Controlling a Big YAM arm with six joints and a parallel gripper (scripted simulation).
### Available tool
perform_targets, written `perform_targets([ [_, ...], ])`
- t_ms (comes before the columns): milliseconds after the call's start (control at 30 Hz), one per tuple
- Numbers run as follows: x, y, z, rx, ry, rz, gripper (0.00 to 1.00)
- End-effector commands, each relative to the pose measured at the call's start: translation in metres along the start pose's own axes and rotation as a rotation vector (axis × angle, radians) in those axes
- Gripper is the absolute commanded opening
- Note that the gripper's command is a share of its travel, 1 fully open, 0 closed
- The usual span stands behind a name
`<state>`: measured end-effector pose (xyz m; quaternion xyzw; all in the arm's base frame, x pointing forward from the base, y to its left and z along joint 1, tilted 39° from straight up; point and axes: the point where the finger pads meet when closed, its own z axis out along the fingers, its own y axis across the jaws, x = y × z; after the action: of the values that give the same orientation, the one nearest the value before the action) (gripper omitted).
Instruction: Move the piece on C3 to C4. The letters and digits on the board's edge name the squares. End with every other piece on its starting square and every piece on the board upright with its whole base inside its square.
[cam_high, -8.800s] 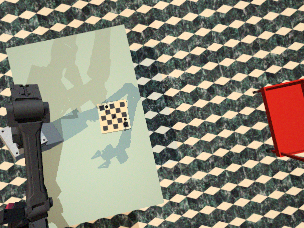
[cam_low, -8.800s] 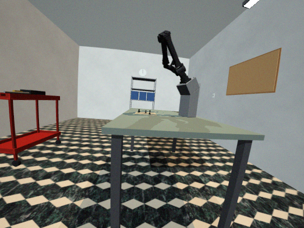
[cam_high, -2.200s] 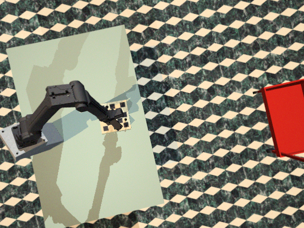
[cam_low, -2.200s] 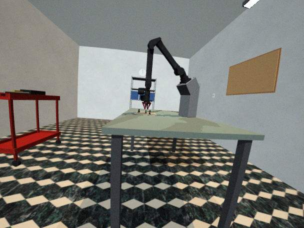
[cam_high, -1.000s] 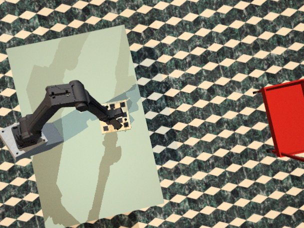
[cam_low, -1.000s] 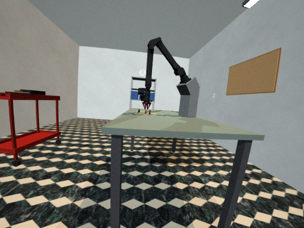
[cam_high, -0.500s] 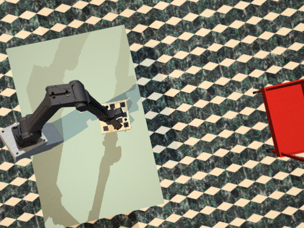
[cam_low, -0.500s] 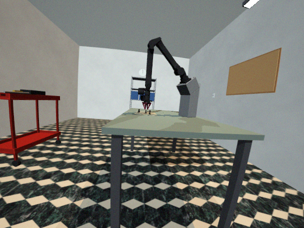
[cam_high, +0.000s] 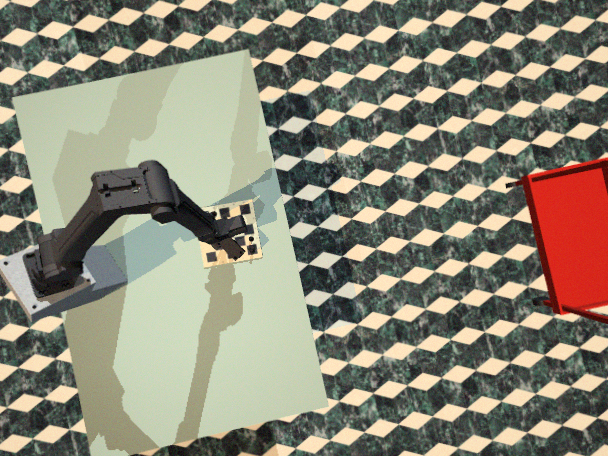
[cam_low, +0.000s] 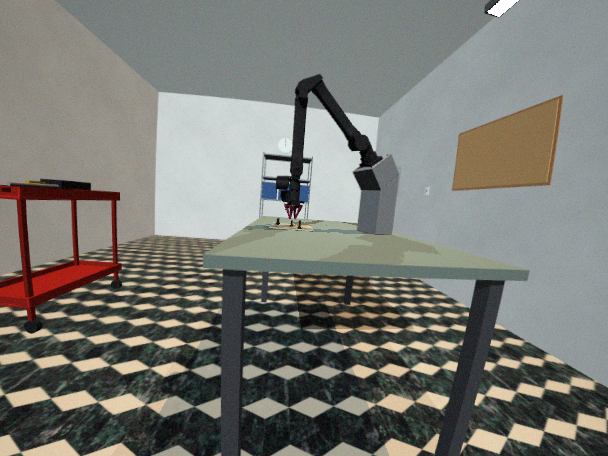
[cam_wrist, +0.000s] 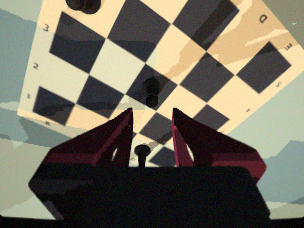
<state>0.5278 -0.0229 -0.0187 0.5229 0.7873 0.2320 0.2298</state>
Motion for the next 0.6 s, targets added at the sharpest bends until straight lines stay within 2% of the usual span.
perform_targets([
  [0,-0.003,0.0196,-0.01,-0.046,-0.021,-0.008,0.33],
  [567,-0.0038,0.0213,-0.0101,-0.048,-0.022,-0.009,0.33],
])
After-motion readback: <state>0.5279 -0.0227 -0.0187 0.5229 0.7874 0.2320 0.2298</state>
